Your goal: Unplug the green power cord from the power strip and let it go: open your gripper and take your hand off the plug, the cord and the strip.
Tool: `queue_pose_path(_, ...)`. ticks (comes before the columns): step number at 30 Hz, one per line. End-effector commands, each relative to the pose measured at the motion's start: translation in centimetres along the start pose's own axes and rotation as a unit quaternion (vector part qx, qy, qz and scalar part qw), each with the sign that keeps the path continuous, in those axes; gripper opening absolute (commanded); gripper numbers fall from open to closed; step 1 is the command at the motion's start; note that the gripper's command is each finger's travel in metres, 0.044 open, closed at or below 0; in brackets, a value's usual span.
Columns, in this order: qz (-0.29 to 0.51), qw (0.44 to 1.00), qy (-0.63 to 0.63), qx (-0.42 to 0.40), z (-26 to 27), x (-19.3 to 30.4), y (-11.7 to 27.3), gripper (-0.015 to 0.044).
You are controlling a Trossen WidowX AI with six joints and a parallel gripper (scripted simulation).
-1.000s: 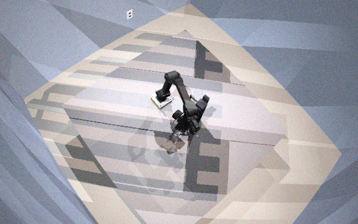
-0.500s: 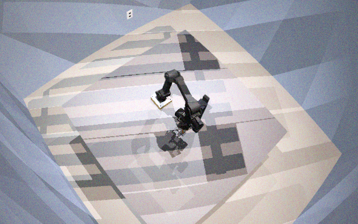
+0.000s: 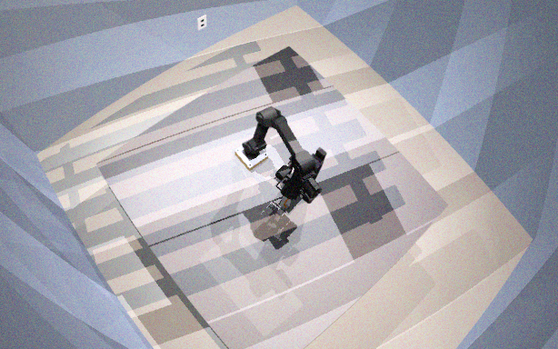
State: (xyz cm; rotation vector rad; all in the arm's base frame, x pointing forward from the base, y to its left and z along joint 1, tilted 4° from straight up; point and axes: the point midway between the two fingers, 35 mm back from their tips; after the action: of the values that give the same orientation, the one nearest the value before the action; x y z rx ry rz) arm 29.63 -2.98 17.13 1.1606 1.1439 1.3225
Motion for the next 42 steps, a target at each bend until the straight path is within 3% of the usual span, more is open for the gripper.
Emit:
queue_pose_path(1,-0.002,1.000,-0.002,0.004,-0.2,0.0,-0.4,0.0160)
queue_pose_path(15,-0.002,1.000,-0.002,0.004,-0.2,0.0,-1.4,0.0160)
queue_pose_path(18,0.000,1.000,0.000,0.001,0.0,0.1,-1.1,0.0081)
queue_pose_path(28,0.000,1.000,0.000,0.001,0.0,0.1,-1.1,0.0000)
queue_pose_path(42,-0.002,1.000,0.000,0.001,0.3,-1.8,-1.1,0.0000)
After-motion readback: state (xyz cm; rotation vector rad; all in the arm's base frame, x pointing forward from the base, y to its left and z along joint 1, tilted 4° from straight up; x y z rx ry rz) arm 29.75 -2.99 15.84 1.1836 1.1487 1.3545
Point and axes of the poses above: the point midway between the two fingers, 35 mm back from their tips, its own y axis back along the fingers, its own z axis across the jaws, x = y × z, and after that the axes turned 5 degrees about -y, right-handed
